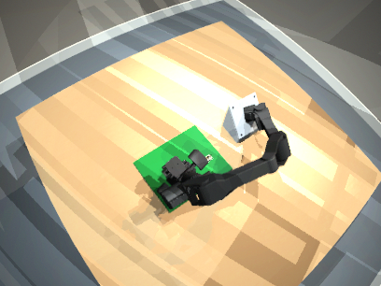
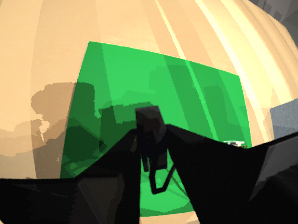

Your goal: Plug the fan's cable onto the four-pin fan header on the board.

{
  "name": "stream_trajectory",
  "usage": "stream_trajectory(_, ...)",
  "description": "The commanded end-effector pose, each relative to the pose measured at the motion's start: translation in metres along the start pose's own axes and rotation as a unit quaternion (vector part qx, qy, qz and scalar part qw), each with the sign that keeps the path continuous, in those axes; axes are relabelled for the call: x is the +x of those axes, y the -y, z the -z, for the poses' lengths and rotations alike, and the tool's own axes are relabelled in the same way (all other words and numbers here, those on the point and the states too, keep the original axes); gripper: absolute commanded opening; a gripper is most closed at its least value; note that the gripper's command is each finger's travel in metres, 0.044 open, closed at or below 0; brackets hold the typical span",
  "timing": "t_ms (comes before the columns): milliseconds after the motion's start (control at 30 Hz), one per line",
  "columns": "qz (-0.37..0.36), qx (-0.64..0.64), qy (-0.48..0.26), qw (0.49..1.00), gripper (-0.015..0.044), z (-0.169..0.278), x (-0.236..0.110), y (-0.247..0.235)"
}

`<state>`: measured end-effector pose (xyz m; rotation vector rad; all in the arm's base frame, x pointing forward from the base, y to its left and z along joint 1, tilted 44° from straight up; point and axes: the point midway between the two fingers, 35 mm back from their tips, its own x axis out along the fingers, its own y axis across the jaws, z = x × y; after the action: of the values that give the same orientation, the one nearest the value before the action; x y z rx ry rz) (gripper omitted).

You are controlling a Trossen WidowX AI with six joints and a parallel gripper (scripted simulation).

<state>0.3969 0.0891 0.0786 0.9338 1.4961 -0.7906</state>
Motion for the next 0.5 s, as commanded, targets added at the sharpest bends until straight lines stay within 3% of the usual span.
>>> stream_trajectory(0, 0.004, 0.006, 0.034, 0.999, 0.0, 0.0003, 0.0014, 0.0016)
stream_trajectory(467, 0.0, 0.019, 0.131, 0.991, 0.0, 0.0033, -0.0006, -0.0004)
